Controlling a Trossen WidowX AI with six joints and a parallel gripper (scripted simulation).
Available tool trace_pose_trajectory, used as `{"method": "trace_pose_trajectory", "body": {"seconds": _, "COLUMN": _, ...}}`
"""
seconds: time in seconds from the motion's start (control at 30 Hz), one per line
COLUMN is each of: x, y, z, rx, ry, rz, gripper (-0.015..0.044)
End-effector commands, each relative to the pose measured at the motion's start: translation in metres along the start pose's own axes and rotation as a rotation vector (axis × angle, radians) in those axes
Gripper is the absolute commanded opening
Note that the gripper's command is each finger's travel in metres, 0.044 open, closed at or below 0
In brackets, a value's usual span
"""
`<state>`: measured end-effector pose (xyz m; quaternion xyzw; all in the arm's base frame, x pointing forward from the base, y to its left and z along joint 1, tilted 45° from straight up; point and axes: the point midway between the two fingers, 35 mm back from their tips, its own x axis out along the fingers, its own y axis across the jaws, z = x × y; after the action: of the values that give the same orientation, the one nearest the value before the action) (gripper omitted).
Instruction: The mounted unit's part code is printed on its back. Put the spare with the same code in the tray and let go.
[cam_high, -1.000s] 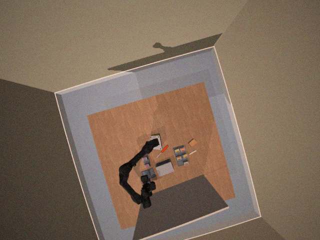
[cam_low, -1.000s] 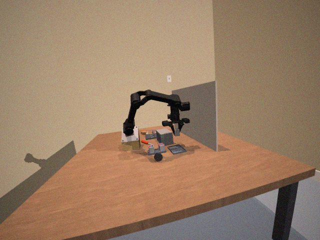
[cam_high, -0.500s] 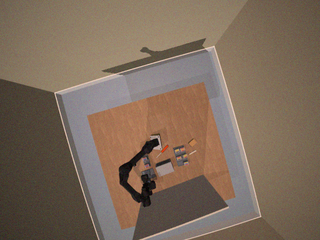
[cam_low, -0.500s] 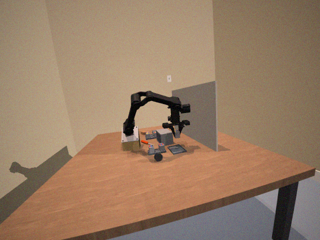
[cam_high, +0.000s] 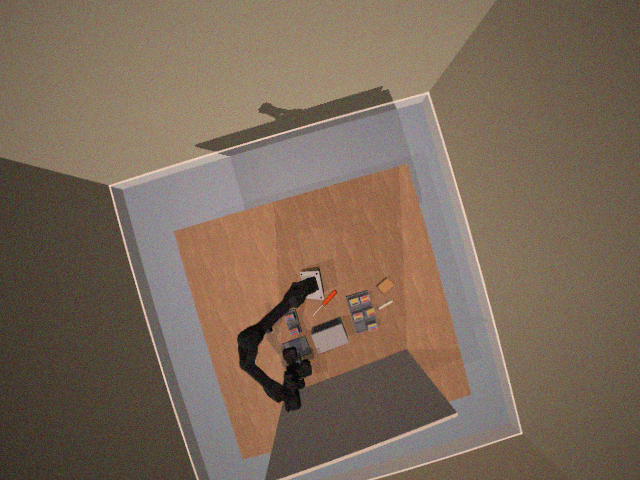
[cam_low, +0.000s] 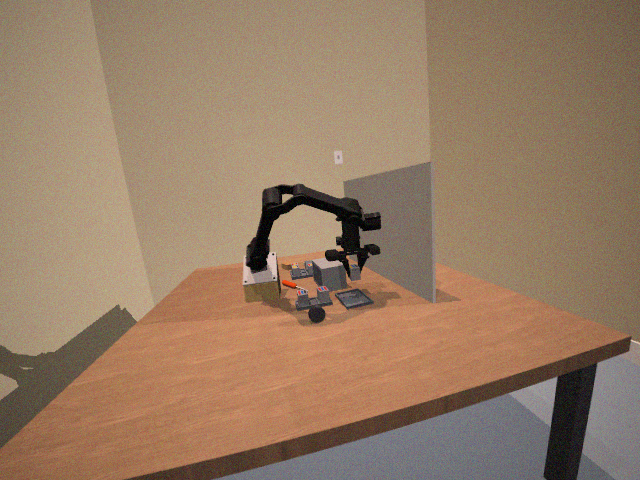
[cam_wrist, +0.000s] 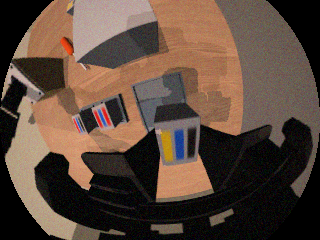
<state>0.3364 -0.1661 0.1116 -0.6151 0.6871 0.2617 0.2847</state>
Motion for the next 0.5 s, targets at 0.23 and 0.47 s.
{"method": "trace_pose_trajectory", "body": {"seconds": 0.23, "x": 0.013, "y": 0.002, "z": 0.002, "rx": -0.011, "ry": 0.002, "rz": 0.007, "gripper": 0.0000}}
{"method": "trace_pose_trajectory", "body": {"seconds": 0.47, "x": 0.020, "y": 0.003, "z": 0.001, "rx": -0.011, "ry": 0.003, "rz": 0.007, "gripper": 0.0000}}
